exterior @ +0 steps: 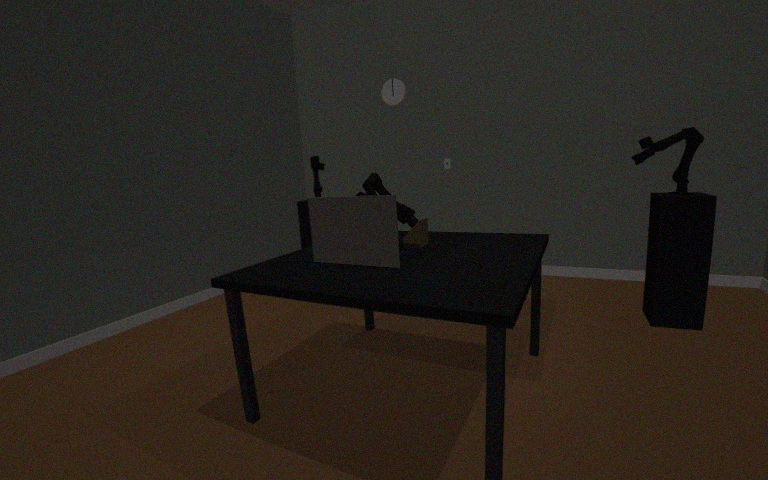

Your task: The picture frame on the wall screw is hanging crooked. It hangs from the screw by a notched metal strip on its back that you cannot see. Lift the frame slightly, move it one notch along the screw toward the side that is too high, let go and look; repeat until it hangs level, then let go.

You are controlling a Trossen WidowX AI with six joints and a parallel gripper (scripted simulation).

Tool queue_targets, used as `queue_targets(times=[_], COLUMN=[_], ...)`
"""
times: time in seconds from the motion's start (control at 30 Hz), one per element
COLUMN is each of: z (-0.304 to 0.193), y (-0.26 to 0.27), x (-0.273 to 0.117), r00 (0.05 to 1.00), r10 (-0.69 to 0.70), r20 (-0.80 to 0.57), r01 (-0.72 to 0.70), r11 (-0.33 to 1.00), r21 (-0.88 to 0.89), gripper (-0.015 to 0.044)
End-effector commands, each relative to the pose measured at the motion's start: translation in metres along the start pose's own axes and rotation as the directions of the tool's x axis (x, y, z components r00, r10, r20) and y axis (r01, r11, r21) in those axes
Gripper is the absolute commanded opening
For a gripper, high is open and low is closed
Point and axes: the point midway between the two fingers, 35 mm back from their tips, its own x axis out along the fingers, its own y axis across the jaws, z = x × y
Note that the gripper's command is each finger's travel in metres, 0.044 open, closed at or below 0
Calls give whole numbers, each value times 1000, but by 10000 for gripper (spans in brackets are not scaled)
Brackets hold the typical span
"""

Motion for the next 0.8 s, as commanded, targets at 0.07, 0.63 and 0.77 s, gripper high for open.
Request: queue_targets(times=[0.07, 0.63, 0.77], z=[0, 0, 0], y=[0, -2, -2], x=[0, 0, 0], r00=[1000, 1000, 1000], r10=[-1, -1, 0], r20=[1, 0, 0], r01=[1, 0, 0], r11=[1000, 990, 987], r21=[5, 141, 161], gripper=[0, 0, 0])
